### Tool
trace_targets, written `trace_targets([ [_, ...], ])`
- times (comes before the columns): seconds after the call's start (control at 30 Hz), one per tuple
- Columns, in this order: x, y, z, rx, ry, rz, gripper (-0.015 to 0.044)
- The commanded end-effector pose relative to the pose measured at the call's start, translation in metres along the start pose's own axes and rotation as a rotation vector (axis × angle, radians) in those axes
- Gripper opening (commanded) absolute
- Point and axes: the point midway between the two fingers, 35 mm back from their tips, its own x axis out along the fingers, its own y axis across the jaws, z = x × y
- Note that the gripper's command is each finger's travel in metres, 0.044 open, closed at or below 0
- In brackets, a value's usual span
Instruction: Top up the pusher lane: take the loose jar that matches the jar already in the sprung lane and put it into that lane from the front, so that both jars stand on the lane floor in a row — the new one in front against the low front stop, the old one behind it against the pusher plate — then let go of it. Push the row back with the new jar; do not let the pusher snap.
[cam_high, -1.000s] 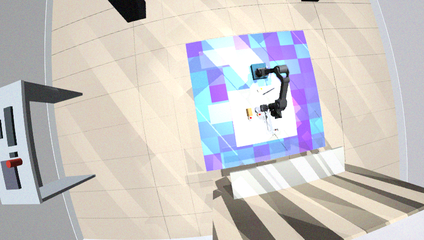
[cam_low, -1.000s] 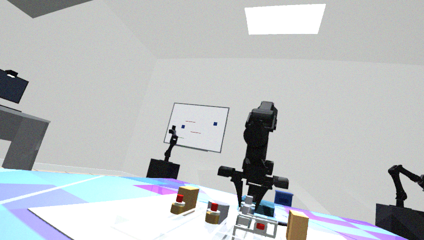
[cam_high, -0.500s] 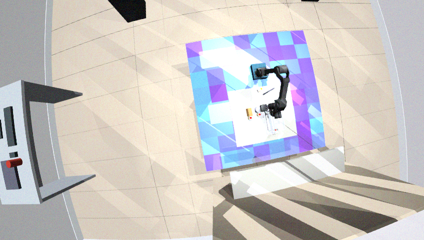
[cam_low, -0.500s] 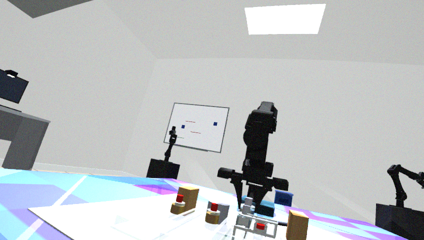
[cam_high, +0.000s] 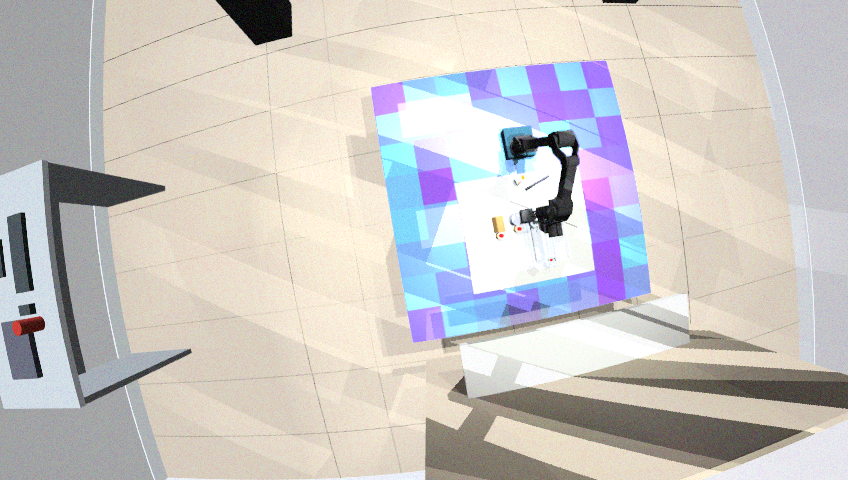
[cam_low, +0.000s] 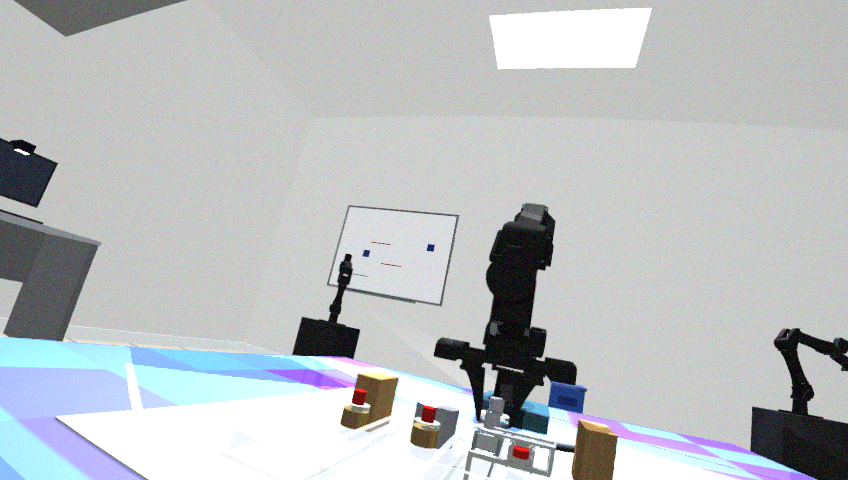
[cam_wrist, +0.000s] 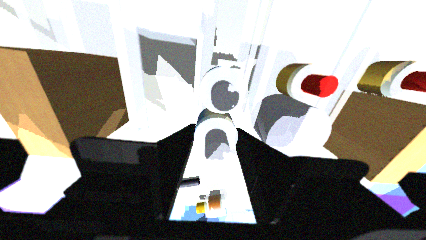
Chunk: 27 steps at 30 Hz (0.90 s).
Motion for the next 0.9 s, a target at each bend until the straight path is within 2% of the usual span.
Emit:
trace_targets([
  [0.0, 0.0009, -0.0004, 0.0049, 0.002, -0.021, -0.003, 0.0000],
  [0.87, 0.0080, -0.0004, 0.0039, 0.002, -0.021, -0.003, 0.0000],
])
